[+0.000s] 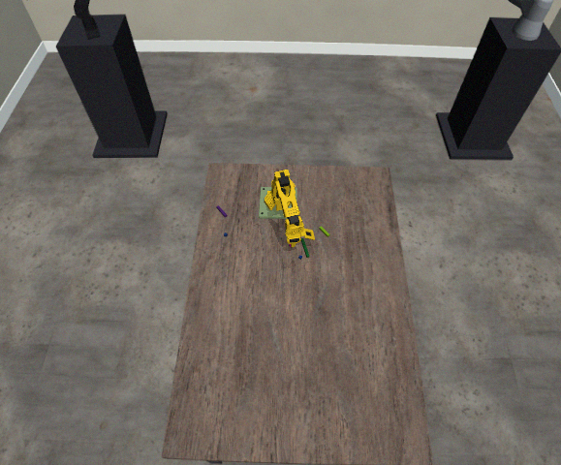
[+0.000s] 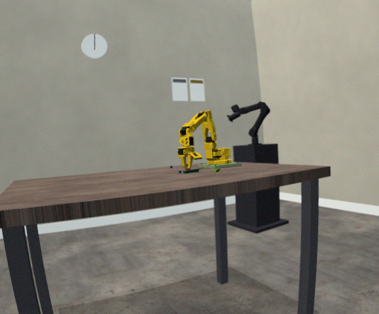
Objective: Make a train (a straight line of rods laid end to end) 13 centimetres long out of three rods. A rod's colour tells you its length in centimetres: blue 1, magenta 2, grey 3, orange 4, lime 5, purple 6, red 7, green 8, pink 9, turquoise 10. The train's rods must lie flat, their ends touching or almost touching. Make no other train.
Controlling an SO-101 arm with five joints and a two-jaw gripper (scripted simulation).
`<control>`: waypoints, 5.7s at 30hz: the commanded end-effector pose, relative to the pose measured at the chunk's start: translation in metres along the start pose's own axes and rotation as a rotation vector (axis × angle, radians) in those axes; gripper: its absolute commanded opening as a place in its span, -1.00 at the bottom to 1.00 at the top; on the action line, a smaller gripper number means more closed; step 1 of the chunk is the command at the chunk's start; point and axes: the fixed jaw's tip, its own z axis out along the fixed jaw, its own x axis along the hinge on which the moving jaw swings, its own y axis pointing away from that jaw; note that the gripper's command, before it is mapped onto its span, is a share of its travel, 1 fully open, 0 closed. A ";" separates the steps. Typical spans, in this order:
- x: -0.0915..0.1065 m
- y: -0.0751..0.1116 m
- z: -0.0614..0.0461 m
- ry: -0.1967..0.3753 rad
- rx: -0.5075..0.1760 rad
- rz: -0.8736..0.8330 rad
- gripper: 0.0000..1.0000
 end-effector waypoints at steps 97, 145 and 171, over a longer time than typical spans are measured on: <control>0.000 0.012 -0.013 0.002 -0.030 -0.007 -0.65; 0.000 0.011 -0.048 0.002 -0.030 -0.007 -0.65; 0.006 0.010 -0.048 0.002 -0.030 0.013 -0.65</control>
